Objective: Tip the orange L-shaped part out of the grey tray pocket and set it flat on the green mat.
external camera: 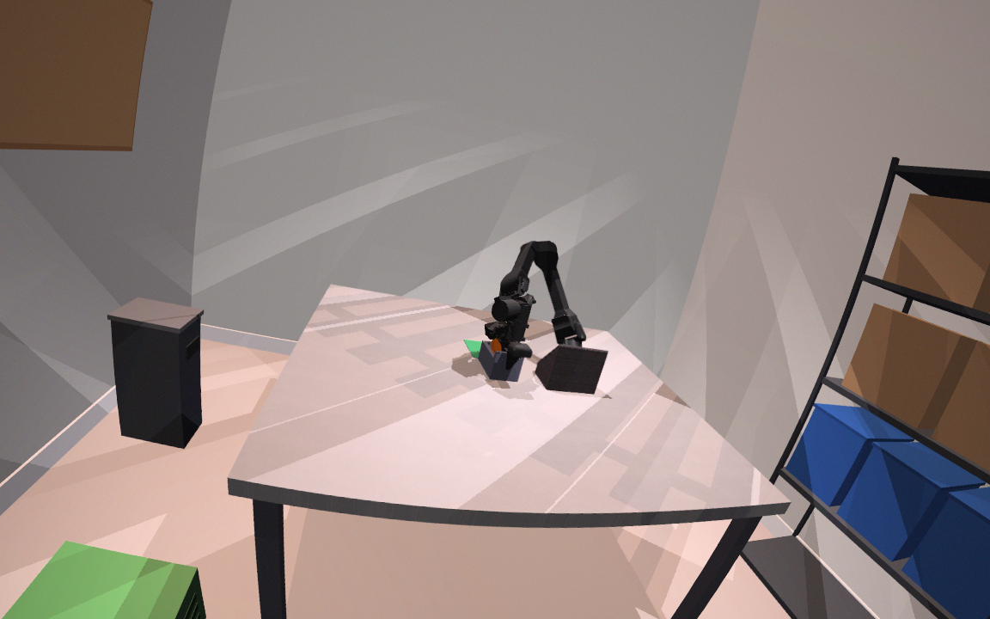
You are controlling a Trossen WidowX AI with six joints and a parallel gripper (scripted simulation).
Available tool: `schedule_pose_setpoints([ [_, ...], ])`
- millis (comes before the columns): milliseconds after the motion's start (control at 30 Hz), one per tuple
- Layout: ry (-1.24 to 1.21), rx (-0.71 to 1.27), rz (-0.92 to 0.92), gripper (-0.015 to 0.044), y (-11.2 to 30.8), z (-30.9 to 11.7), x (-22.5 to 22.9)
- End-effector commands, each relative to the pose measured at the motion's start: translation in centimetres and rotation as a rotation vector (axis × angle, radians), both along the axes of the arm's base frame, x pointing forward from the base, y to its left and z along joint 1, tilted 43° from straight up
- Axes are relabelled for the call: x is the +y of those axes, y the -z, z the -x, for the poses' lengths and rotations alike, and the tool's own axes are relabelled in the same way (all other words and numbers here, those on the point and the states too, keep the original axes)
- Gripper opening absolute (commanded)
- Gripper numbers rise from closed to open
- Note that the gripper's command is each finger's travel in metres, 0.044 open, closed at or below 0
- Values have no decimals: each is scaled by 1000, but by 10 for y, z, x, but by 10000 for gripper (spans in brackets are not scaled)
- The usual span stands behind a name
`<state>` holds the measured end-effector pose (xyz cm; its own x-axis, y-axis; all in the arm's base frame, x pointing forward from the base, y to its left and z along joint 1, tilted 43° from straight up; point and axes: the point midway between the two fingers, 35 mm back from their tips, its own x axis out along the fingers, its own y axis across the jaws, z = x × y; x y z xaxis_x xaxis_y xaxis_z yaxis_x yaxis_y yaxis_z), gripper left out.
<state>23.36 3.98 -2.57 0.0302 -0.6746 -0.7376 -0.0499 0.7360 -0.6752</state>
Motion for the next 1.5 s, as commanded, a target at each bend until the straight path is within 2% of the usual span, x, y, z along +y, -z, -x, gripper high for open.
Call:
schedule_pose_setpoints([
  [0,1,5,3,180,0,1,11],
  [200,1,6,2,180,-11,-1,21],
  [467,1,8,2,180,-77,3,67],
  [1467,-3,14,9,180,-74,3,65],
])
